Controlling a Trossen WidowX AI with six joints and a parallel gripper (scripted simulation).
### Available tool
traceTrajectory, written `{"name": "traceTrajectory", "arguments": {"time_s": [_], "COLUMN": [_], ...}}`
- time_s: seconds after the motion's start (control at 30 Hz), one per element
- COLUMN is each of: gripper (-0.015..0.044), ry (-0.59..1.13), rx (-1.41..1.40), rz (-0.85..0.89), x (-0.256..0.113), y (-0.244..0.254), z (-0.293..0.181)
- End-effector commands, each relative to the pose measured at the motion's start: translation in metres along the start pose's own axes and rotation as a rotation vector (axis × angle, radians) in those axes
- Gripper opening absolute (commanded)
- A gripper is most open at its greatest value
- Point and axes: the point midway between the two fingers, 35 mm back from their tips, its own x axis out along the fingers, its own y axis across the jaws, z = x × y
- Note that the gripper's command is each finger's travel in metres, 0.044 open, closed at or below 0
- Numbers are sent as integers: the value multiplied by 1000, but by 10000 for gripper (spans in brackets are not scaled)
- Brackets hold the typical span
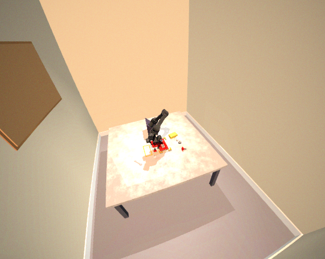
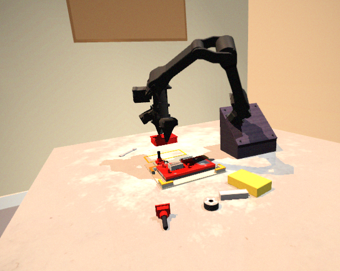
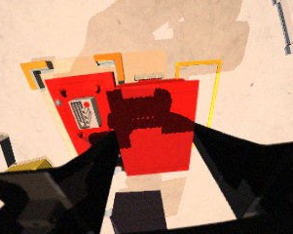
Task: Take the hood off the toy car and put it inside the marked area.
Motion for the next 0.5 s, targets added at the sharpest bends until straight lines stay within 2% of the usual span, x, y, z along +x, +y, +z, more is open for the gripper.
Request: {"name": "traceTrajectory", "arguments": {"time_s": [0.0,0.47], "gripper": [0,0], "ry": [5,5], "rx": [-3,-13], "rz": [-5,11], "x": [0,0], "y": [-24,-99], "z": [-4,-31]}}
